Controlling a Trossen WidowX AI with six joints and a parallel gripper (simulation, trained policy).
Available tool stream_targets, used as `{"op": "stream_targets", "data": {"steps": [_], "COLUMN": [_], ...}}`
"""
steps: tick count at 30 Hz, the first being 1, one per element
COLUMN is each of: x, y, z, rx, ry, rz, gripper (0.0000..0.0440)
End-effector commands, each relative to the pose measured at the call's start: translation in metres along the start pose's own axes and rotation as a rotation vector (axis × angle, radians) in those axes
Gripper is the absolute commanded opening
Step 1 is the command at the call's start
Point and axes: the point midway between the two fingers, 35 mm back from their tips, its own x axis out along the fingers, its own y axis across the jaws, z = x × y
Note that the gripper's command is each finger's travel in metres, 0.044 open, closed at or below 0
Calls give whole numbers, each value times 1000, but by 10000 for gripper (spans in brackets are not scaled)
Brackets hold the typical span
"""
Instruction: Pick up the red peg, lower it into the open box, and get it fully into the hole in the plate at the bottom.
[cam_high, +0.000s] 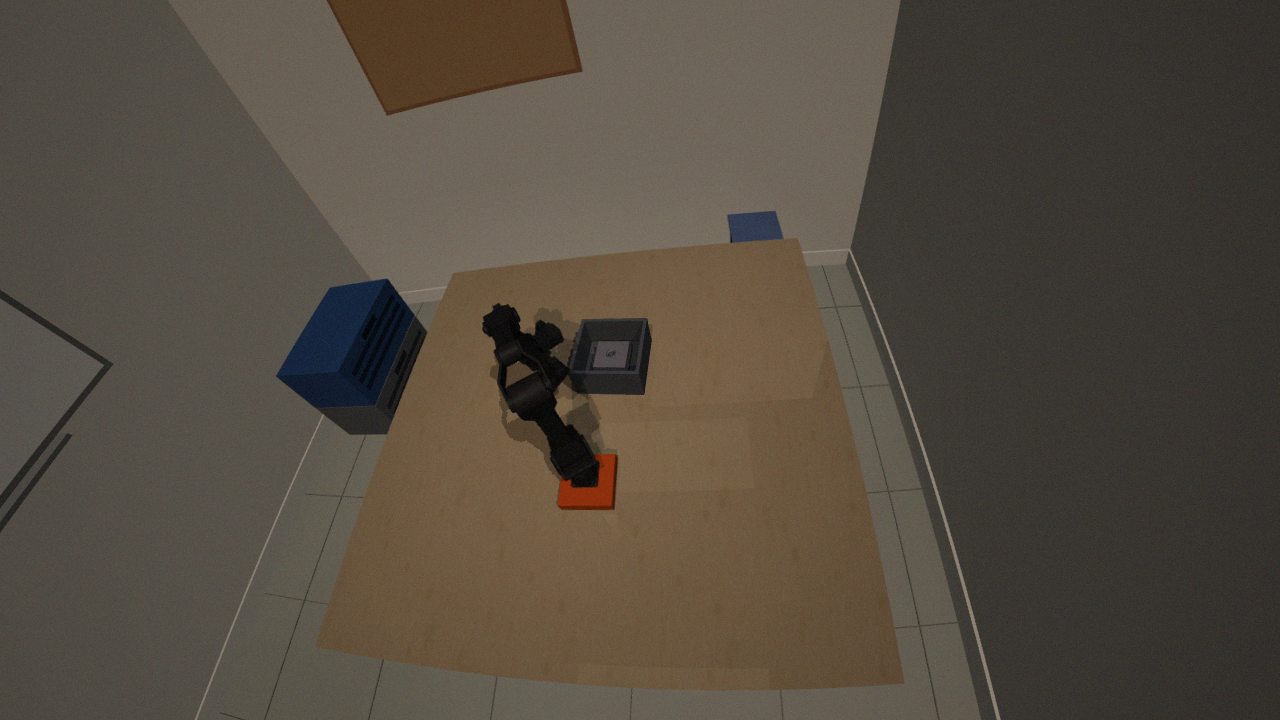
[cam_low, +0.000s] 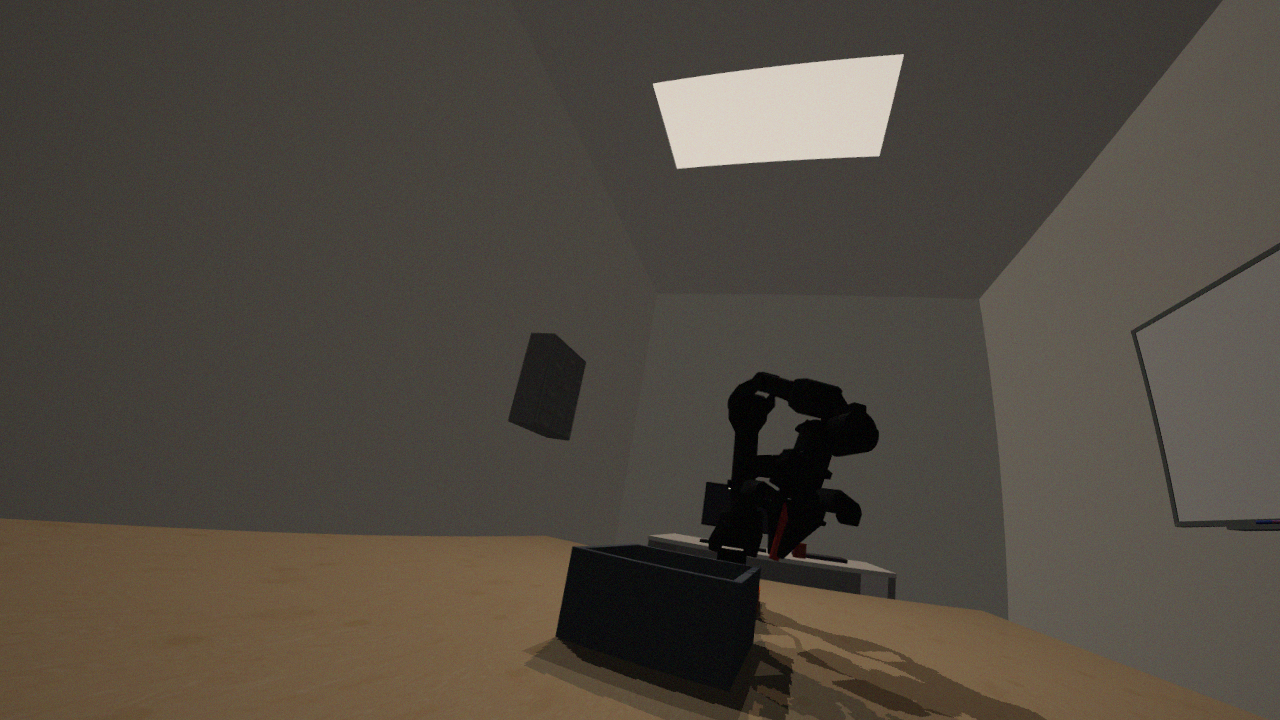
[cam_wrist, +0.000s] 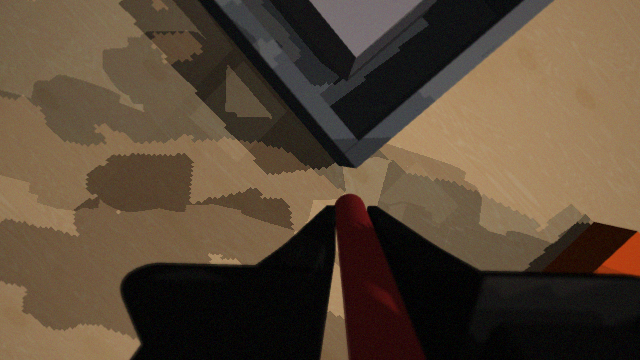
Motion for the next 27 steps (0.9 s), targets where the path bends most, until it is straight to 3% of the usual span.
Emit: {"op": "stream_targets", "data": {"steps": [1,14,27], "x": [-4,14,55], "y": [-3,-9,-15], "z": [23,87,130], "rx": [55,172,147], "ry": [-33,-84,-61], "rz": [-2,-10,-1], "gripper": [0,0,1]}}
